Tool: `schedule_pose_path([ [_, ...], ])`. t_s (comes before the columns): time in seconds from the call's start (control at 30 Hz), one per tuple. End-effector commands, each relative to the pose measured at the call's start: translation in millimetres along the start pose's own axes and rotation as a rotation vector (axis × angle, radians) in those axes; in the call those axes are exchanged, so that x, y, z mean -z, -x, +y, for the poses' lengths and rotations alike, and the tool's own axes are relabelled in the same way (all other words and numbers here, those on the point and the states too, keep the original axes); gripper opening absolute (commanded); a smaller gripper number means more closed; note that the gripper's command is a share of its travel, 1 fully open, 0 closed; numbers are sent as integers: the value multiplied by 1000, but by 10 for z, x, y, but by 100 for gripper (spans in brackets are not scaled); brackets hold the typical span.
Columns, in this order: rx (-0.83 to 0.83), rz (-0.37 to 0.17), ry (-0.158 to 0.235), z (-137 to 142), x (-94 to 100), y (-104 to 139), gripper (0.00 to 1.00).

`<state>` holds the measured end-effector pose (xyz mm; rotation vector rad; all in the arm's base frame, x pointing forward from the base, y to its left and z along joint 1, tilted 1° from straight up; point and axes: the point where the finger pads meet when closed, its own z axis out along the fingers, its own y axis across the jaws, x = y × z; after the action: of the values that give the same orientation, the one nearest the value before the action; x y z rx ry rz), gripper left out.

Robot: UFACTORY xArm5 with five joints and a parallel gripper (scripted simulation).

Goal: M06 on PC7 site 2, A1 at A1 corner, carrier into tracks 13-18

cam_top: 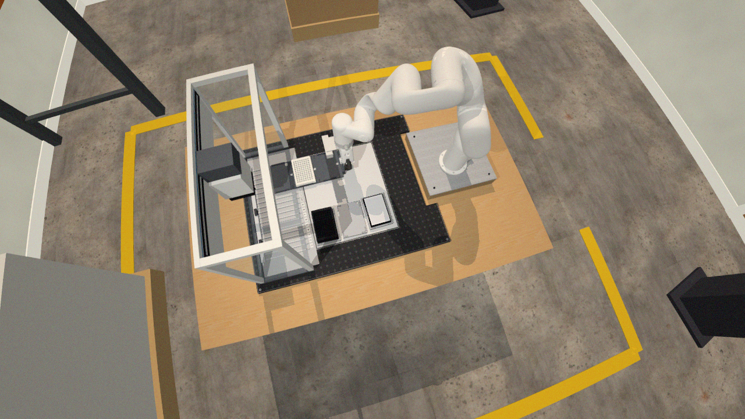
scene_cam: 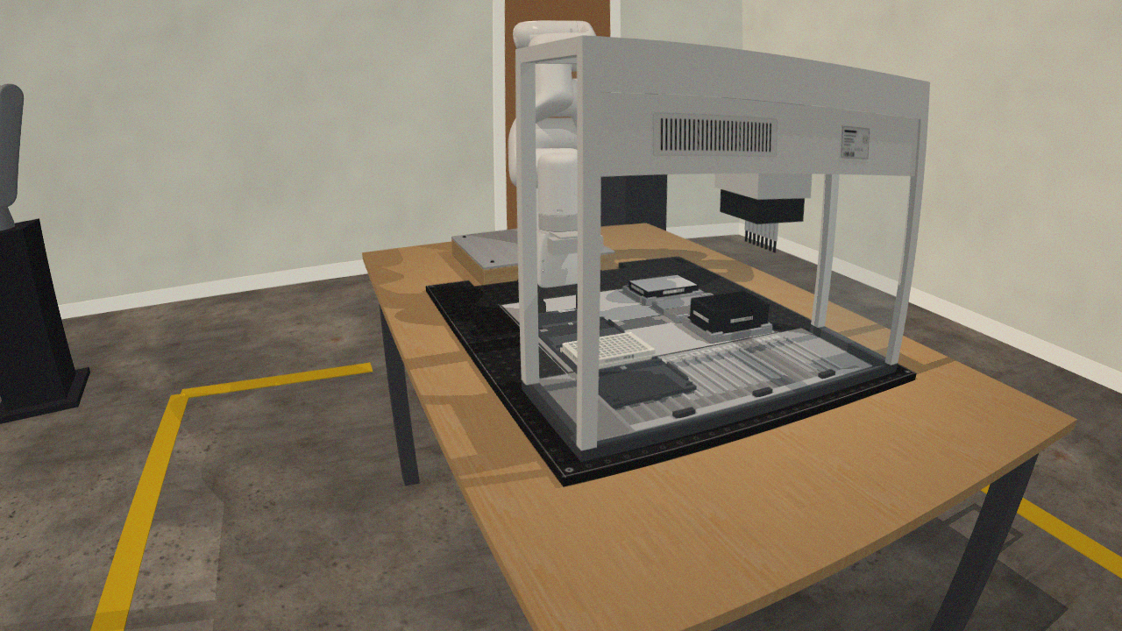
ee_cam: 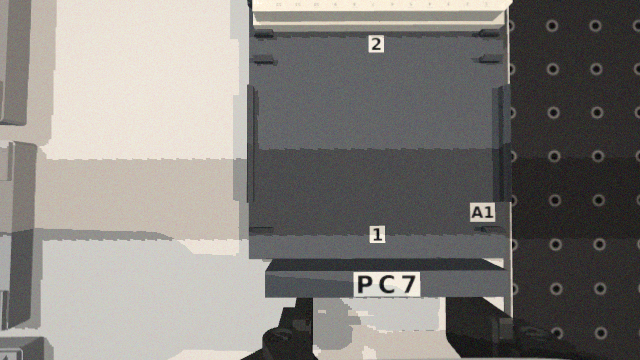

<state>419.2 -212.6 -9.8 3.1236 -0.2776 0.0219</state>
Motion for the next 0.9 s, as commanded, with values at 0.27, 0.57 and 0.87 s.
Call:
schedule_pose_path([
  [0.27, 0, 4, 1, 4, 14, -124, 81],
  [0.57, 0, 4, 1, 4, 14, -194, 81],
  [0.87, 0, 4, 1, 4, 15, -285, 81],
])
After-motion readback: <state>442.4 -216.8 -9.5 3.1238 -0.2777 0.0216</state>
